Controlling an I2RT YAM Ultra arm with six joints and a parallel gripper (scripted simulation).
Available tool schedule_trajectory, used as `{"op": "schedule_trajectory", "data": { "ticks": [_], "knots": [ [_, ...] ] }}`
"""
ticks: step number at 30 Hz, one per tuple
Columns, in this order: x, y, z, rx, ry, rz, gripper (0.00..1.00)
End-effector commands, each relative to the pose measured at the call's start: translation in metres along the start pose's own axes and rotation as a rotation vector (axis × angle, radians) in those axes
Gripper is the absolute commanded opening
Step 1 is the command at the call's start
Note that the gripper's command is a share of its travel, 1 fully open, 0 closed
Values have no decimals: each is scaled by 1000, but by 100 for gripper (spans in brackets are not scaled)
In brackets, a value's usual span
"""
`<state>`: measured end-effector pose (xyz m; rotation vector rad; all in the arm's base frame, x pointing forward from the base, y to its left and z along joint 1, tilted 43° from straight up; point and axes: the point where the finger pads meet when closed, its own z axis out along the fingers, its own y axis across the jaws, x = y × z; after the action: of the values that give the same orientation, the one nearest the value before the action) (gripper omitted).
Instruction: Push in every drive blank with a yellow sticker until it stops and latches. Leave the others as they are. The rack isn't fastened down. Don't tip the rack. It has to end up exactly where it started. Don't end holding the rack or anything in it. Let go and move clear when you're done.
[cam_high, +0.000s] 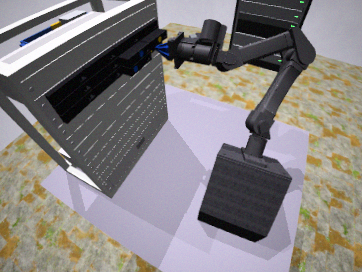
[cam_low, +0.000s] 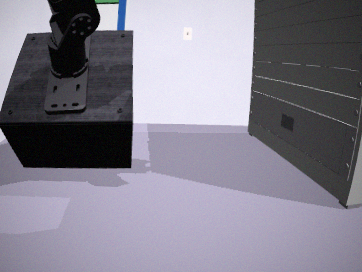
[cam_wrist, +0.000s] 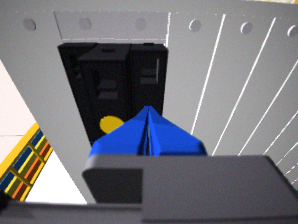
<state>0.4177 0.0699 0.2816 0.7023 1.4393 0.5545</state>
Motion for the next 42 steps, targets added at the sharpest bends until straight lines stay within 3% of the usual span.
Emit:
{"op": "schedule_trajectory", "data": {
  "ticks": [1,42],
  "knots": [
    [-16,24,4,-58,-34,25,0],
    [-14,22,8,-54,-30,22,0]
  ]
}}
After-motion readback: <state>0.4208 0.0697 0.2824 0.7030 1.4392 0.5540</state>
